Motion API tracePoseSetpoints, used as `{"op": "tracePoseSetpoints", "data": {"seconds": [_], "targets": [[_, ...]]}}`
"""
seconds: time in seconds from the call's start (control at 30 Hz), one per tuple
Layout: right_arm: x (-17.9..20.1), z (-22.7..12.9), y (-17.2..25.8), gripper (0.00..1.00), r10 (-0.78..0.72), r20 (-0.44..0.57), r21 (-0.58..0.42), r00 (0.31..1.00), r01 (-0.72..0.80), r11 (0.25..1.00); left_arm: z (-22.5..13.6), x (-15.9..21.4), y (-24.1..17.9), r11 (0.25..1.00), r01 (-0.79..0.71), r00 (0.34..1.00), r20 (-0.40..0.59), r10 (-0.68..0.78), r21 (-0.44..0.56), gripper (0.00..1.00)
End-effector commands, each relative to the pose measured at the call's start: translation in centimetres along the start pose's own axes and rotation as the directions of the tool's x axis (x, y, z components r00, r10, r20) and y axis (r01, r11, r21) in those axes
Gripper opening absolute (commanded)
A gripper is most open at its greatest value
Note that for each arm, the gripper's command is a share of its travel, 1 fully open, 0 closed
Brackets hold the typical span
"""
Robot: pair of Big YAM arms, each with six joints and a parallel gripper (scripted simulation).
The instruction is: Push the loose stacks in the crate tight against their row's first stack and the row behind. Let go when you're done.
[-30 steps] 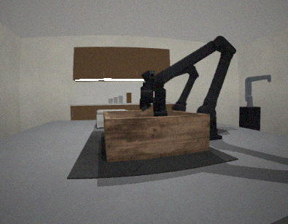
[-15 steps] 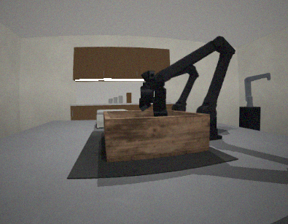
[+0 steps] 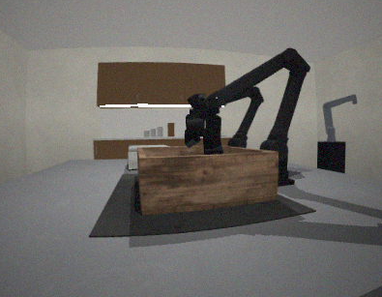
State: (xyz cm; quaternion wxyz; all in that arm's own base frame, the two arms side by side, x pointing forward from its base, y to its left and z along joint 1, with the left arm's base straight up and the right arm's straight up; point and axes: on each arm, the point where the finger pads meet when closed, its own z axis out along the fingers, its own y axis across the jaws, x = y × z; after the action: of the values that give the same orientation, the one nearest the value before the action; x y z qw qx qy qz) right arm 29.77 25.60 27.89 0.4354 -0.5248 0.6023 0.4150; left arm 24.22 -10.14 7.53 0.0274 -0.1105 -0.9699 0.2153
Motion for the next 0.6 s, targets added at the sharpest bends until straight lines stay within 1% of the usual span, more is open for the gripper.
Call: {"op": "tracePoseSetpoints", "data": {"seconds": [0.0,0.57], "targets": [[-4.1,-0.7,-1.3,1.00,-0.086,0.035,0.025,0.996,0.085,0.996,-1.4,-1.5,1.3,1.000,-0.012,1.000,0.023,0.012,-0.021,0.00],[-4.1,-0.7,-1.3,1.00,-0.086,0.035,0.025,0.996,0.085,0.996,-2.3,-1.5,3.2,1.000,-0.012,1.000,0.024,0.013,-0.022,0.00]]}}
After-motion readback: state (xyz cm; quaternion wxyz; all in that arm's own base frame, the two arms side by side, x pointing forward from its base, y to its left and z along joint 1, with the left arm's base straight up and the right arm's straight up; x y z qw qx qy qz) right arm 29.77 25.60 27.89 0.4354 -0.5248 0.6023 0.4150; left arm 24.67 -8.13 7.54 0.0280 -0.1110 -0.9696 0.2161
